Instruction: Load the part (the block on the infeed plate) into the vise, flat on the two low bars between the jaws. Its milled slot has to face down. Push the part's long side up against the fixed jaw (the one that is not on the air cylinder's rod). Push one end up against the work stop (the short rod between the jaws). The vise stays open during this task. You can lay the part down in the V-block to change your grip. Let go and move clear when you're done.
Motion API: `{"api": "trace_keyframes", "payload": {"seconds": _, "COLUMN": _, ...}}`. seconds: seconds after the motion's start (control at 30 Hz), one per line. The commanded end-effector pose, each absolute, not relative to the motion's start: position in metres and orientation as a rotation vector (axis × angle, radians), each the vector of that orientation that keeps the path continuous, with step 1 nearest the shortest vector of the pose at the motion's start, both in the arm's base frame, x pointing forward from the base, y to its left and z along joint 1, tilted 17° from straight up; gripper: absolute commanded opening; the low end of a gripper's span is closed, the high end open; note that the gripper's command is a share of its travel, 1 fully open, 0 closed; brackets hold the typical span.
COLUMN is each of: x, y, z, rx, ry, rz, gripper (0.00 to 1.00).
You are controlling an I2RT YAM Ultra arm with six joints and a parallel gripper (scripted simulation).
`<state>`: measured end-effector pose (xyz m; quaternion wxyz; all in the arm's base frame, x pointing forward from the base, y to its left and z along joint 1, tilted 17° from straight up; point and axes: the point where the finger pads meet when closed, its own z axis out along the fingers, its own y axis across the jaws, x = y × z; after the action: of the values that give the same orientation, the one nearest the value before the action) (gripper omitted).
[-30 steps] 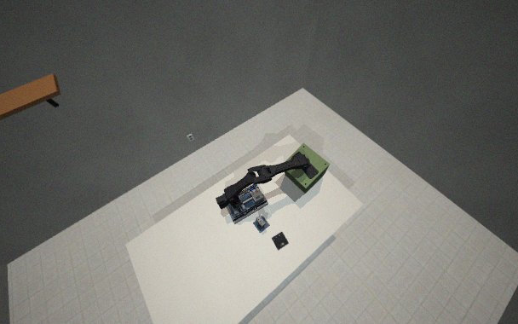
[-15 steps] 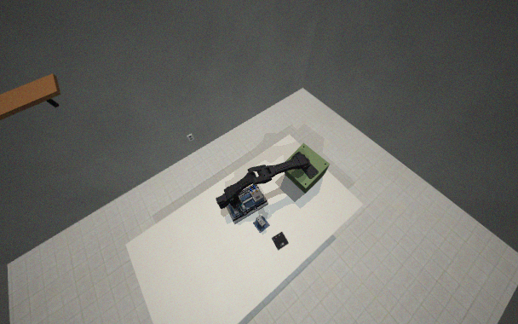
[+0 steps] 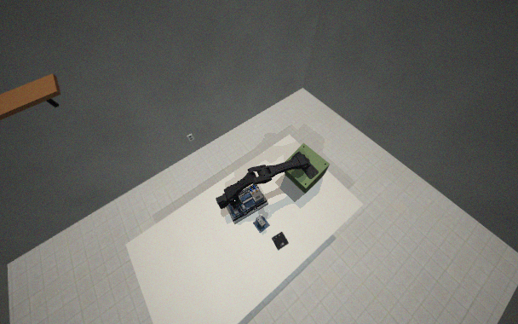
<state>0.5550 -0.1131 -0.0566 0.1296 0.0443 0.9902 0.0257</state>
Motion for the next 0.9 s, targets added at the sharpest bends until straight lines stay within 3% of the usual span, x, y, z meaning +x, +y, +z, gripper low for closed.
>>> {"api": "trace_keyframes", "payload": {"seconds": 0.0, "x": 0.5757, "y": -0.1153, "z": -0.0259, "rx": 0.119, "ry": 2.794, "rz": 0.049, "gripper": 0.00}}
{"api": "trace_keyframes", "payload": {"seconds": 0.37, "x": 0.5757, "y": -0.1153, "z": -0.0259, "rx": 0.119, "ry": 2.794, "rz": 0.049, "gripper": 0.00}}
{"api": "trace_keyframes", "payload": {"seconds": 0.4, "x": 0.5757, "y": -0.1153, "z": -0.0259, "rx": 0.119, "ry": 2.794, "rz": 0.049, "gripper": 0.74}}
{"api": "trace_keyframes", "payload": {"seconds": 0.87, "x": 0.5757, "y": -0.1153, "z": -0.0259, "rx": 0.118, "ry": 2.794, "rz": 0.049, "gripper": 0.74}}
